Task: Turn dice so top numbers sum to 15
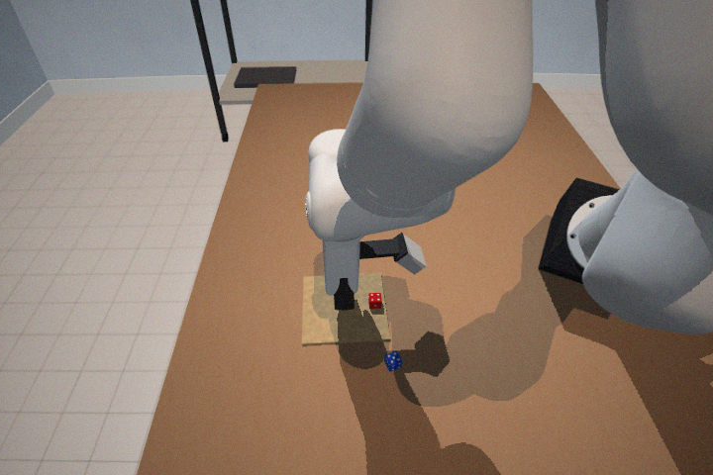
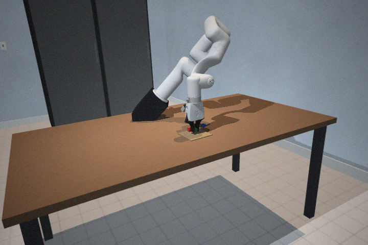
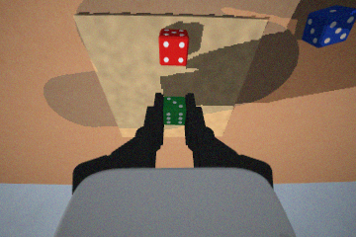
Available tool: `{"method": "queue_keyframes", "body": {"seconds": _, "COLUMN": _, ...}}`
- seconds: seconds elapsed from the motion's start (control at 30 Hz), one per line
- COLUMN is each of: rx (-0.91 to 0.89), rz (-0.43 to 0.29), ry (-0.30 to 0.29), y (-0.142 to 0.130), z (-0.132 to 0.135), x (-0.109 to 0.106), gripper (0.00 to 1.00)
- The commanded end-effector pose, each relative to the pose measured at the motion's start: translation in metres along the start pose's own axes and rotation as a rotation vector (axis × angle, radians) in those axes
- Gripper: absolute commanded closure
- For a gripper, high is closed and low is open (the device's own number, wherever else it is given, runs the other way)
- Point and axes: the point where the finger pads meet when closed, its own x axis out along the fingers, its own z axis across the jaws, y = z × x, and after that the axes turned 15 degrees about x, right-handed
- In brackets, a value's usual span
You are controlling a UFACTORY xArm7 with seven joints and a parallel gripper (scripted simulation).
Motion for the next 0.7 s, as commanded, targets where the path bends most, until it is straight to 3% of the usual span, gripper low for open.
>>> {"method": "queue_keyframes", "body": {"seconds": 0.0, "rx": 0.000, "rz": -0.003, "ry": 0.001, "y": -0.0013, "z": -0.0007, "x": 0.0054, "gripper": 0.85}}
{"method": "queue_keyframes", "body": {"seconds": 0.67, "rx": 0.000, "rz": -0.003, "ry": 0.001, "y": -0.0013, "z": -0.0007, "x": 0.0073, "gripper": 0.85}}
